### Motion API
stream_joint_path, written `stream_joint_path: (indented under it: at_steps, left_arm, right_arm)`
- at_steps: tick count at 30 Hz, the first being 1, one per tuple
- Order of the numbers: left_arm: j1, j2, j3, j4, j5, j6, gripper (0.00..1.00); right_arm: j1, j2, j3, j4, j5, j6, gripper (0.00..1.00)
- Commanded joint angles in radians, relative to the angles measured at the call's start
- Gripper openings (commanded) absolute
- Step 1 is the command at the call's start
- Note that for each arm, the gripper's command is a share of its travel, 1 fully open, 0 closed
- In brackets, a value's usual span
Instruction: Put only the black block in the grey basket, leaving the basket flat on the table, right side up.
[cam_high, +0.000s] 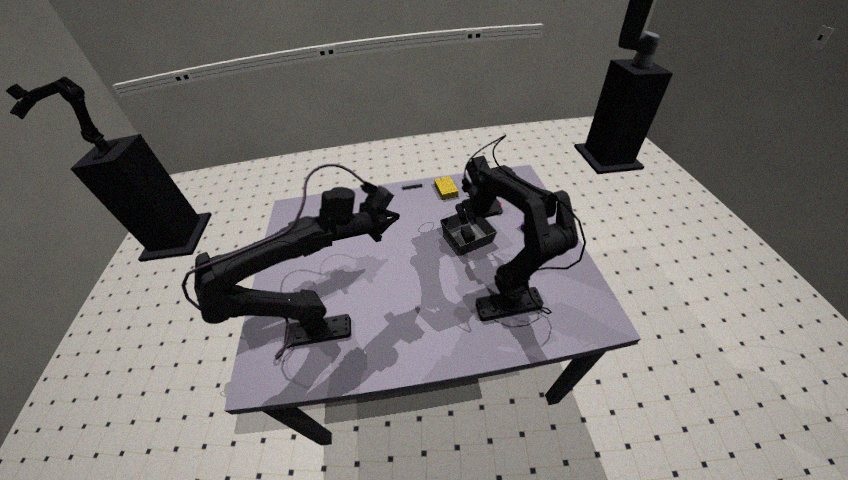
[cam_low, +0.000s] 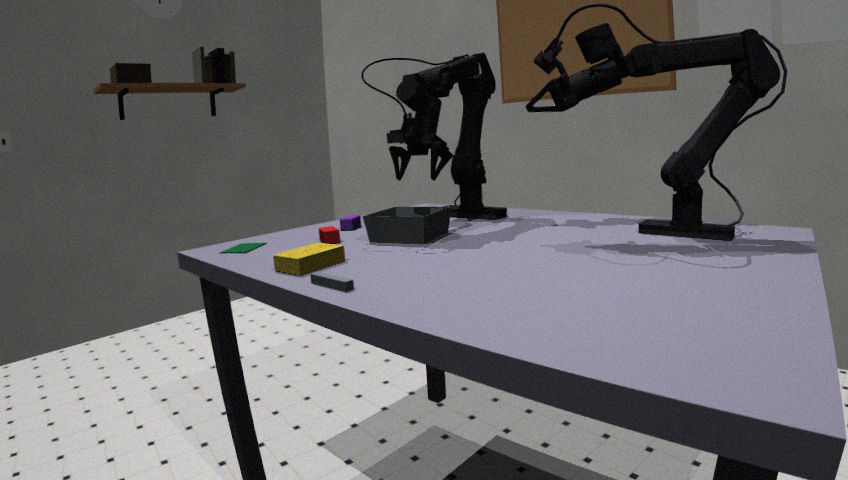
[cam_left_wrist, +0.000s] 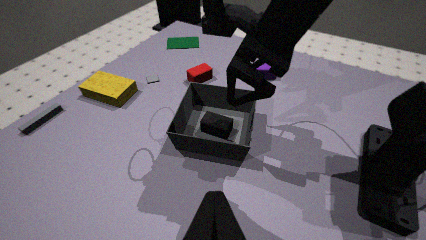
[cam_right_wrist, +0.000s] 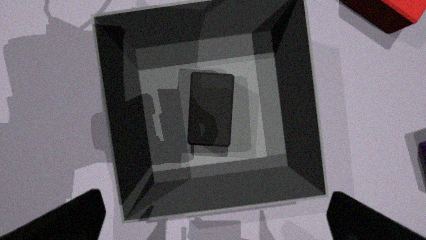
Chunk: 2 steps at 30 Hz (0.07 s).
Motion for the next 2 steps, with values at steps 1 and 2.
stream_joint_path:
  at_steps: [1, 2]
  left_arm:
    - [-0.001, -0.017, 0.004, 0.005, 0.01, 0.0, 0.0]
    - [-0.001, -0.017, 0.004, 0.005, 0.01, 0.0, 0.0]
  right_arm:
    - [0.015, -0.037, 0.011, 0.019, 0.012, -0.011, 1.0]
    - [0.015, -0.037, 0.011, 0.019, 0.012, -0.011, 1.0]
